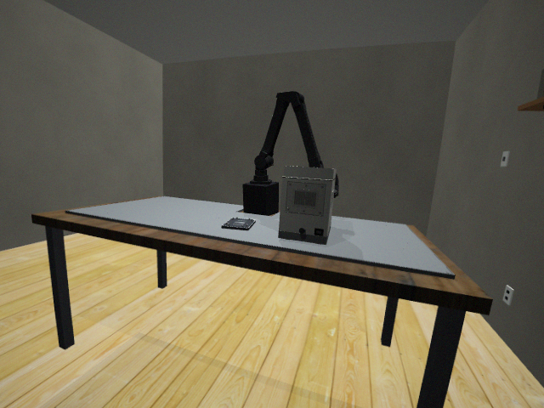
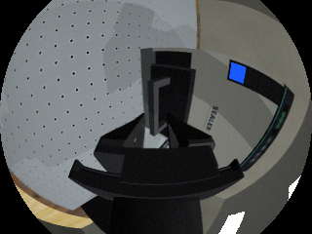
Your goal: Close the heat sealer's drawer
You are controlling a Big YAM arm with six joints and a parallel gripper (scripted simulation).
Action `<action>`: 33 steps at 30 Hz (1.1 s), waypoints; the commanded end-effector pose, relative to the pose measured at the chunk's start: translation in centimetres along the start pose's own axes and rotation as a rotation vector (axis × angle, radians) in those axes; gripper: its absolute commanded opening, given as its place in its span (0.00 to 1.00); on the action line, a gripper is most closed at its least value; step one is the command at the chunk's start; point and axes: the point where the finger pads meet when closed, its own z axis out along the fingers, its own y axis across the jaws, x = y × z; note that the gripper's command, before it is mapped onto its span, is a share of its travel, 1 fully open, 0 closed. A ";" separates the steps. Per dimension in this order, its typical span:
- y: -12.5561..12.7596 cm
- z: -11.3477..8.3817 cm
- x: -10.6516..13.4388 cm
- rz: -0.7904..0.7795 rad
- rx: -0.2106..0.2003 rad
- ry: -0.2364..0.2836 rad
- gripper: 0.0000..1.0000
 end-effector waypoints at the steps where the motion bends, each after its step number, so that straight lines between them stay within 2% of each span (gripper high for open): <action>1: -0.5 -1.4 -1.4 0.030 0.004 -0.023 0.30; 8: 0.1 -1.9 -1.3 0.016 0.001 -0.014 0.30; 9: 0.7 -1.8 -0.5 -0.004 -0.002 -0.001 0.30; 12: -0.6 -3.0 -1.7 0.035 0.003 -0.026 0.30; 17: 0.3 -3.3 -1.2 0.011 0.000 -0.010 0.30; 21: -0.6 -4.5 -1.6 0.035 0.002 -0.026 0.30; 26: 0.5 -4.4 -0.9 0.003 -0.001 -0.005 0.30; 29: -0.6 -5.6 -1.8 0.037 0.000 -0.027 0.30; 33: 0.0 -5.9 -1.5 0.021 -0.001 -0.017 0.30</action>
